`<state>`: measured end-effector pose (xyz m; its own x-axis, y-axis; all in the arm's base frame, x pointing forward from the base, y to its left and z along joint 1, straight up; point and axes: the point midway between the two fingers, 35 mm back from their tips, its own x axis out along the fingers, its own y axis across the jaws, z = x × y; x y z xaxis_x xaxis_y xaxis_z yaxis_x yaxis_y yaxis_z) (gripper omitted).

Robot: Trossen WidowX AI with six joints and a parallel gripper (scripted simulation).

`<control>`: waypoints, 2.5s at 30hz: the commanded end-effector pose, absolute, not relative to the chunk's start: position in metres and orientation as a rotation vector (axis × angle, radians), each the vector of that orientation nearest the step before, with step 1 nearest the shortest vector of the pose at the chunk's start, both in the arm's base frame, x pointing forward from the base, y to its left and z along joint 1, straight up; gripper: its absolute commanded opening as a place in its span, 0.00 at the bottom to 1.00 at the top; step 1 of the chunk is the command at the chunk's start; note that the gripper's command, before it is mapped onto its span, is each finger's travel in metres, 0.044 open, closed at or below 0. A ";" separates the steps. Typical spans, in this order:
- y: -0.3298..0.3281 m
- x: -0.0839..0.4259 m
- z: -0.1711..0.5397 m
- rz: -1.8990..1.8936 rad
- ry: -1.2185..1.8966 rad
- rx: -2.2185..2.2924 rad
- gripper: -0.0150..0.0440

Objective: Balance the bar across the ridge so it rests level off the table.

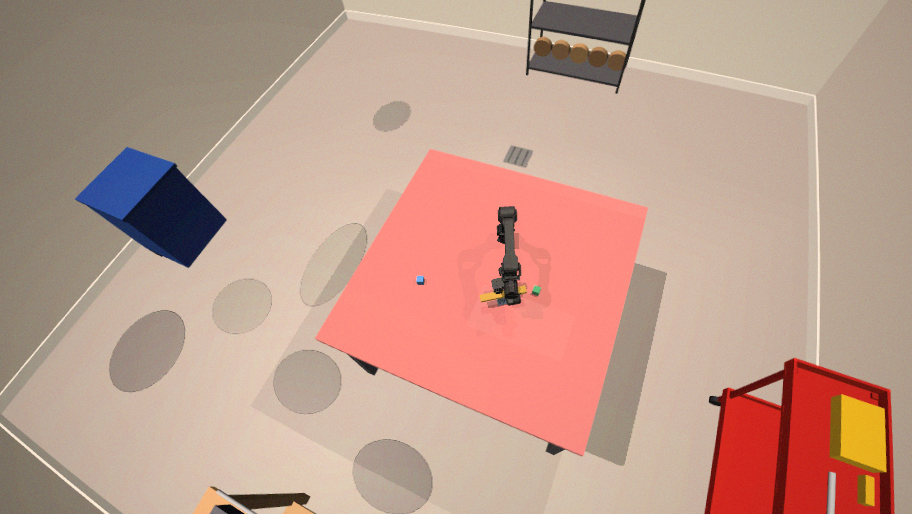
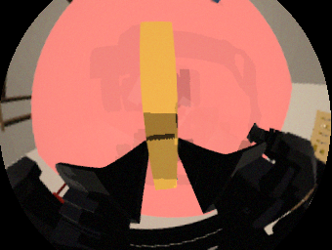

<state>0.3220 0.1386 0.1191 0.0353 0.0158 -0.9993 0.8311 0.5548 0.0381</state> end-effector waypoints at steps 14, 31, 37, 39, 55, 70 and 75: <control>0.139 0.322 0.119 -0.742 1.408 0.788 0.25; 0.139 0.322 0.119 -0.738 1.407 0.788 0.25; 0.139 0.322 0.119 -0.738 1.407 0.788 0.25; 0.139 0.322 0.119 -0.738 1.407 0.788 0.25; 0.139 0.322 0.119 -0.738 1.407 0.788 0.54; 0.139 0.322 0.119 -0.738 1.407 0.788 0.54; 0.139 0.322 0.119 -0.738 1.407 0.788 0.54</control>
<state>0.3222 0.1389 0.1196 0.0372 0.0165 -0.9992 0.8309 0.5550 0.0401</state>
